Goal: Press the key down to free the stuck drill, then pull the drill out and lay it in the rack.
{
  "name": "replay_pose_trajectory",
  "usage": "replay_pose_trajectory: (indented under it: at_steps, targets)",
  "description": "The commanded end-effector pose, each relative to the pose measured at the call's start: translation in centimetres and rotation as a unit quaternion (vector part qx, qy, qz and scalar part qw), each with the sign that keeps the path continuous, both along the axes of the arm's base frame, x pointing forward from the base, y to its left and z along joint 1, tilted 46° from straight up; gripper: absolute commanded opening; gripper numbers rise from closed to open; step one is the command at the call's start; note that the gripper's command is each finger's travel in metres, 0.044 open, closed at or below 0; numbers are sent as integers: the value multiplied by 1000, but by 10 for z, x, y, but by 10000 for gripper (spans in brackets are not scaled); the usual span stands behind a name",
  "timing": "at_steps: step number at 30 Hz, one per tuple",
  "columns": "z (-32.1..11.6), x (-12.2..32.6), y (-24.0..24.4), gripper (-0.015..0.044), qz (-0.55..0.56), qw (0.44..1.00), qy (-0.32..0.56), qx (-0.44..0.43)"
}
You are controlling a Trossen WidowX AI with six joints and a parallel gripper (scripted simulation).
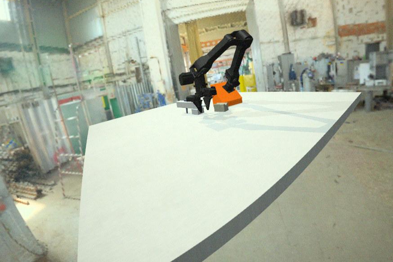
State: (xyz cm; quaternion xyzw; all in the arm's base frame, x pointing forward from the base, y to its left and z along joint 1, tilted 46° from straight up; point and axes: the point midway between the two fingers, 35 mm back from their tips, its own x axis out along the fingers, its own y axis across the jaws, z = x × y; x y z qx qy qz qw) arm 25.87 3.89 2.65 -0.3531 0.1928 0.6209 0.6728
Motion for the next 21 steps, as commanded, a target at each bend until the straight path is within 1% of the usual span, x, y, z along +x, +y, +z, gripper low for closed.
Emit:
replay_pose_trajectory:
  at_steps: [1, 6, 9, 21]
  targets:
    - [0, 0, 0, 151, 0, 1000, -1, 0]
    - [0, 0, 0, 20, 0, 1000, -1, 0]
    - [0, 0, 0, 0, 0, 1000, -1, 0]
    - [4, -2, 5, 0, -2, 1000, 3, 3]
